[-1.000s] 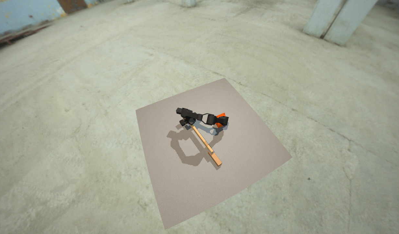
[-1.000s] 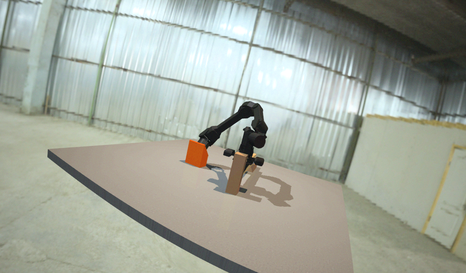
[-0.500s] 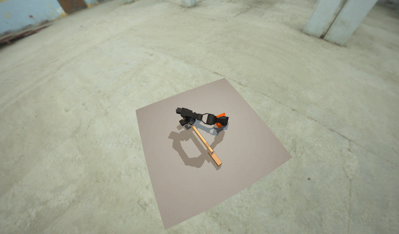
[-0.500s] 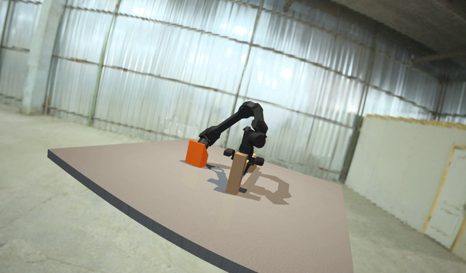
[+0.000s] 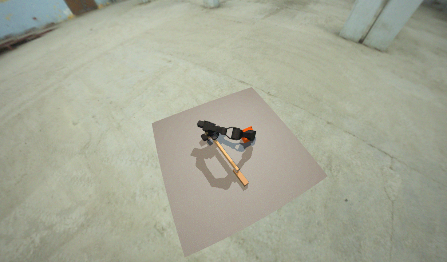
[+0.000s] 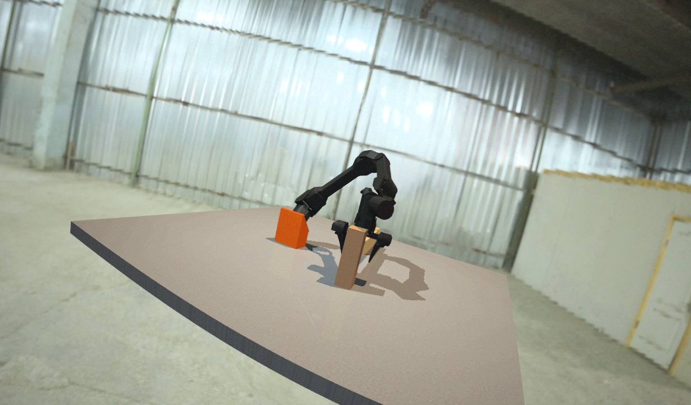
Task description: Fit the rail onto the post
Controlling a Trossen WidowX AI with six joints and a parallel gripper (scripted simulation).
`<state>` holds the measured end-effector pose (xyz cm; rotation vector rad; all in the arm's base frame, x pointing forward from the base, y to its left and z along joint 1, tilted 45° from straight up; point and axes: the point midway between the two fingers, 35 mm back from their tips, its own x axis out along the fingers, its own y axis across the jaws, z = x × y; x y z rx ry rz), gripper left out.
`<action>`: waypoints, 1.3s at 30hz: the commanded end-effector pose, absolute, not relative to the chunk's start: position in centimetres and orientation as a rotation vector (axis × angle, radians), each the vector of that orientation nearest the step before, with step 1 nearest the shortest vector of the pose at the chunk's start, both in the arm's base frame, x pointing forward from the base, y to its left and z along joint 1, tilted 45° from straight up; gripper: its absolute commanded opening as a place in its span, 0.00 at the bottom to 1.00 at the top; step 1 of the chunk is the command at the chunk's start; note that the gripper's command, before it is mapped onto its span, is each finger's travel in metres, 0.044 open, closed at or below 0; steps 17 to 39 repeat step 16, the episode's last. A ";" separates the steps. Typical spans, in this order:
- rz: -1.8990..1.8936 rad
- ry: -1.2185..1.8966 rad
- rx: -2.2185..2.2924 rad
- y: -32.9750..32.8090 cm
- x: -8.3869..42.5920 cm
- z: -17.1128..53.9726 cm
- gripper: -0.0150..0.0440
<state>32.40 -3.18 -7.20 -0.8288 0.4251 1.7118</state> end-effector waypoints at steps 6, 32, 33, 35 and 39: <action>1.709 0.427 -0.833 -3.2 31.8 -3.1 1.00; 1.709 0.427 -0.833 -3.2 31.8 -3.1 1.00; 1.709 0.427 -0.833 -3.2 31.8 -3.1 1.00; 1.709 0.427 -0.833 -3.2 31.8 -3.1 1.00; 1.709 0.427 -0.833 -3.2 31.8 -3.1 1.00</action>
